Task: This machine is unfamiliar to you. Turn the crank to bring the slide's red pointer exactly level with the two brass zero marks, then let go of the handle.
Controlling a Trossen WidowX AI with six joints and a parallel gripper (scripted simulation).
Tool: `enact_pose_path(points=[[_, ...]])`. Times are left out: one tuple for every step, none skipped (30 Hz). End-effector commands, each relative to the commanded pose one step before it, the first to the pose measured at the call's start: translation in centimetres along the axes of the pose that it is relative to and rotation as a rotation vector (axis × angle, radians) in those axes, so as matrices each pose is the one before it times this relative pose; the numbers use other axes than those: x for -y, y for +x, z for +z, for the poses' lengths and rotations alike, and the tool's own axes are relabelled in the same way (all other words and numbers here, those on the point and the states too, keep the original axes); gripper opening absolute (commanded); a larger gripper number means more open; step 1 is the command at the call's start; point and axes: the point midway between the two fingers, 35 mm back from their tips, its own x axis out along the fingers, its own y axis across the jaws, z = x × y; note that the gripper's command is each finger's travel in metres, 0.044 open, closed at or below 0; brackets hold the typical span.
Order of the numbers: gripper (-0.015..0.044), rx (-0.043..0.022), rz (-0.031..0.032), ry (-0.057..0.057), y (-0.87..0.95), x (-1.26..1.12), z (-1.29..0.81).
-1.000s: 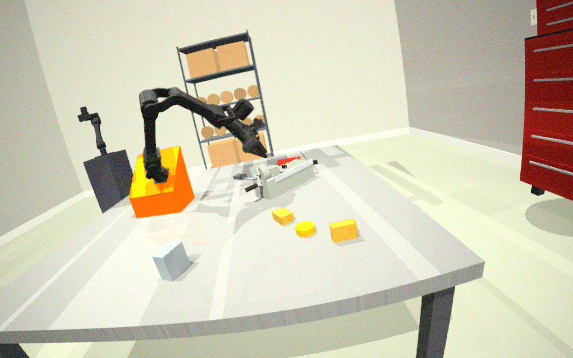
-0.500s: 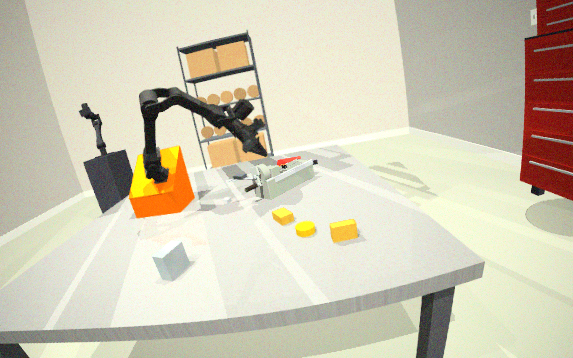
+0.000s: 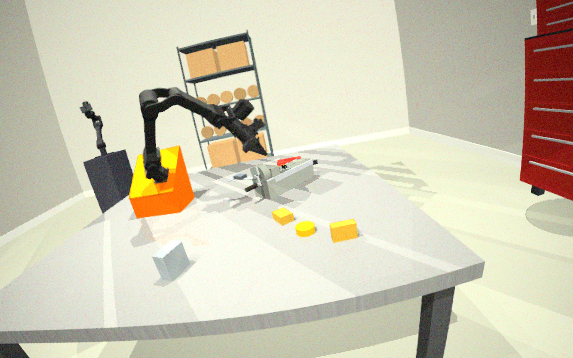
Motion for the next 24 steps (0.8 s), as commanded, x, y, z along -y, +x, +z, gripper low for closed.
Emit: enact_pose_path(points=[[0.0,0.0,0.0,0.0,0.0,0.0,0.0],[0.0,0.0,0.0,0.0,0.0,0.0,0.0],[0.0,0.0,0.0,0.0,0.0,0.0,0.0],[0.0,0.0,0.0,0.0,0.0,0.0,0.0],[0.0,0.0,0.0,0.0,0.0,0.0,0.0],[0.0,0.0,0.0,0.0,0.0,0.0,0.0],[0.0,0.0,0.0,0.0,0.0,0.0,0.0],[0.0,0.0,0.0,0.0,0.0,0.0,0.0],[0.0,0.0,0.0,0.0,0.0,0.0,0.0],[0.0026,0.0,0.0,0.0,0.0,0.0,0.0],[0.0052,0.0,0.0,0.0,0.0,0.0,0.0],[0.0079,0.0,0.0,0.0,0.0,0.0,0.0],[0.0105,0.0,0.0,0.0,0.0,0.0,0.0],[0.0131,0.0,0.0,0.0,0.0,0.0,0.0],[0.0157,0.0,0.0,0.0,0.0,0.0,0.0],[0.0184,0.0,0.0,0.0,0.0,0.0,0.0],[0.021,0.0,0.0,0.0,0.0,0.0,0.0],[0.0236,0.0,0.0,0.0,0.0,0.0,0.0],[0.0262,0.0,0.0,0.0,0.0,0.0,0.0],[0.0289,0.0,0.0,0.0,0.0,0.0,0.0],[0.0315,0.0,0.0,0.0,0.0,0.0,0.0],[0.0341,0.0,0.0,0.0,0.0,0.0,0.0],[0.0368,0.0,0.0,0.0,0.0,0.0,0.0],[0.0394,-0.00006,0.00019,0.0001,-0.11,-0.015,0.097]])
